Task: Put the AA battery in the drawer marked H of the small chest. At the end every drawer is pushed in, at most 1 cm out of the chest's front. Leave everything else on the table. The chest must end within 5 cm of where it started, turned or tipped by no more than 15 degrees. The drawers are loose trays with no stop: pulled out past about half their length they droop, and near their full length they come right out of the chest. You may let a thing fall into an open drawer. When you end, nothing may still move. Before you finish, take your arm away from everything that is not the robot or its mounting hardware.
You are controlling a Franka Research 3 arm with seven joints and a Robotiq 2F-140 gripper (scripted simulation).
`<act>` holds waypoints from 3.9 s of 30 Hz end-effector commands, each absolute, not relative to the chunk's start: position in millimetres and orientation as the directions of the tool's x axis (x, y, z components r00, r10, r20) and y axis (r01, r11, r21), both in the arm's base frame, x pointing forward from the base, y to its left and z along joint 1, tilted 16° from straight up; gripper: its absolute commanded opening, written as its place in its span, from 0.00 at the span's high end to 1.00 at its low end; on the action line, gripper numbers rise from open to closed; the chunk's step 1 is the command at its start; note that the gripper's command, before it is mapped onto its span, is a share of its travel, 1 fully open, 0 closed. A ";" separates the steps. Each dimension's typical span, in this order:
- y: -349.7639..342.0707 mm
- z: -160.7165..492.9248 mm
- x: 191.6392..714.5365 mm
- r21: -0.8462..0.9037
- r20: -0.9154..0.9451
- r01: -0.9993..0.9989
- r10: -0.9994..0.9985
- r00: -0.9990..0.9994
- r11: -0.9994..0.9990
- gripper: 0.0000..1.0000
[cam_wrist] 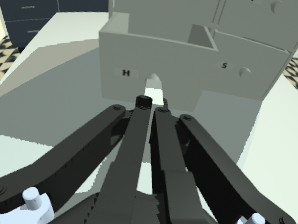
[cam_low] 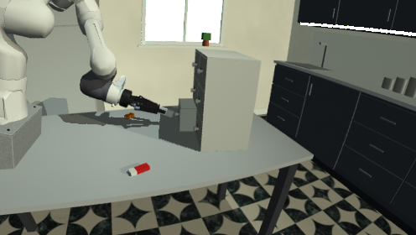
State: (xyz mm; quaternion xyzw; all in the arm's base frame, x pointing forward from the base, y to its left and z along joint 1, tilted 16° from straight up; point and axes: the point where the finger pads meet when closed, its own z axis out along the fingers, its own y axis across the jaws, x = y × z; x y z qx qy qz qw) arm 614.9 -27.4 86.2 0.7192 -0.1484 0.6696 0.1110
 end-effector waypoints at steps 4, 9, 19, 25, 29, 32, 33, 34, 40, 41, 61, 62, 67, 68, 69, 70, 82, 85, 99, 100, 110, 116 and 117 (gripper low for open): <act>-32.0 89.1 626.3 -0.038 0.996 -0.361 -0.065 0.062 -0.932 1.00; -34.6 91.0 632.8 -0.038 0.996 -0.361 -0.065 0.062 -0.932 1.00; -40.3 95.3 647.2 -0.038 0.996 -0.361 -0.065 0.062 -0.932 1.00; -43.8 97.8 655.9 -0.038 0.996 -0.361 -0.065 0.062 -0.932 1.00; -44.9 98.6 658.6 -0.038 0.996 -0.361 -0.065 0.062 -0.932 1.00; -46.4 99.7 662.3 -0.038 0.996 -0.361 -0.065 0.062 -0.932 1.00; -46.8 100.1 663.4 -0.038 0.996 -0.361 -0.065 0.062 -0.932 1.00; -47.3 100.4 664.6 -0.038 0.996 -0.361 -0.065 0.062 -0.932 1.00; -49.6 102.1 670.4 -0.038 0.996 -0.361 -0.065 0.062 -0.932 1.00; -50.0 102.4 671.2 -0.038 0.996 -0.361 -0.065 0.062 -0.932 1.00; -52.9 104.5 678.5 -0.038 0.996 -0.361 -0.065 0.062 -0.932 1.00; -52.9 104.6 678.6 -0.038 0.996 -0.361 -0.065 0.062 -0.932 1.00; -53.0 104.6 678.9 -0.038 0.996 -0.361 -0.065 0.062 -0.932 1.00; -53.0 104.7 679.0 -0.038 0.996 -0.361 -0.065 0.062 -0.932 1.00; -53.0 104.7 679.0 -0.038 0.996 -0.361 -0.065 0.062 -0.932 1.00; -53.0 104.7 679.0 -0.038 0.996 -0.361 -0.065 0.062 -0.932 1.00; -53.0 104.7 679.0 -0.038 0.996 -0.361 -0.065 0.062 -0.932 1.00; -53.0 104.7 679.0 -0.038 0.996 -0.361 -0.065 0.062 -0.932 1.00; -53.0 104.7 679.0 -0.038 0.996 -0.361 -0.065 0.062 -0.932 1.00; -53.0 104.7 679.0 -0.038 0.996 -0.361 -0.065 0.062 -0.932 1.00; -53.0 104.7 679.0 -0.038 0.996 -0.361 -0.065 0.062 -0.932 1.00; -53.0 104.7 679.0 -0.038 0.996 -0.361 -0.065 0.062 -0.932 1.00; -53.0 104.7 679.0 -0.038 0.996 -0.361 -0.065 0.062 -0.932 1.00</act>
